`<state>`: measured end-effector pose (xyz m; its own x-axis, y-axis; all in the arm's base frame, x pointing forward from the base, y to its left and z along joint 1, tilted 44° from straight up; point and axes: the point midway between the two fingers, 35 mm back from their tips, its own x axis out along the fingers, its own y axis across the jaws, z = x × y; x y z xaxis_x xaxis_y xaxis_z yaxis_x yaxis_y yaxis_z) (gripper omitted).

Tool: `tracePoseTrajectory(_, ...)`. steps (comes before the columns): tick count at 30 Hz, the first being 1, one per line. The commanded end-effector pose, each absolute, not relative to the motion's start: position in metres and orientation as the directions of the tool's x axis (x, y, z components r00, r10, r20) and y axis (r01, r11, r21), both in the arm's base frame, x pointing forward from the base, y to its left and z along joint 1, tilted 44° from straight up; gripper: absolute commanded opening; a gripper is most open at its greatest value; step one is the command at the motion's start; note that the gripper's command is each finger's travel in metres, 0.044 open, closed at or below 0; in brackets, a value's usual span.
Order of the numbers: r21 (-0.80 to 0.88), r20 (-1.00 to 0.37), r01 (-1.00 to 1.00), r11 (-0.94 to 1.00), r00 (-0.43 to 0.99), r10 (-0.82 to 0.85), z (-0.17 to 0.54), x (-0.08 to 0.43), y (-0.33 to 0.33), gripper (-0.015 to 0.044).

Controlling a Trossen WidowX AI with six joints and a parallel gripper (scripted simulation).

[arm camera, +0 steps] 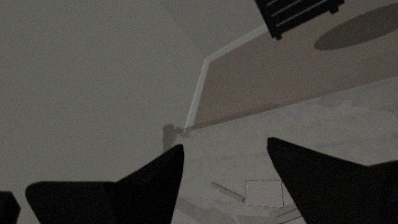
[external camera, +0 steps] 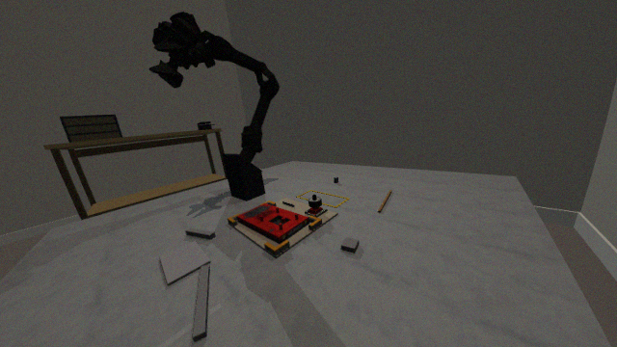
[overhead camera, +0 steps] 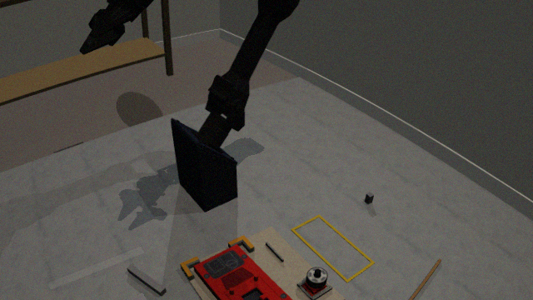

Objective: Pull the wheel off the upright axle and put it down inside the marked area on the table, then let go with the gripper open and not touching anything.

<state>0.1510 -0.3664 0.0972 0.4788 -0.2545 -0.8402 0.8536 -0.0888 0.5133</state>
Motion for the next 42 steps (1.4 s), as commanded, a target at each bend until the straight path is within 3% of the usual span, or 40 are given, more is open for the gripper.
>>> tracePoseTrajectory(1, 0.508, -0.848, 0.86, 0.051, 0.51, -0.143, 0.087, 0.193, -0.343, 0.03)
tracePoseTrajectory(11, 0.511, -0.855, 0.784, 0.353, 0.505, 0.117, 0.064, 0.277, -0.273, 0.03)
tracePoseTrajectory(23, 0.544, -0.838, 0.537, 0.644, 0.378, 0.393, 0.038, 0.348, -0.161, 0.03)
tracePoseTrajectory(32, 0.596, -0.803, 0.275, 0.755, 0.207, 0.558, 0.021, 0.371, -0.066, 0.03)
tracePoseTrajectory(42, 0.668, -0.744, -0.024, 0.744, -0.035, 0.667, 0.004, 0.368, 0.041, 0.03)
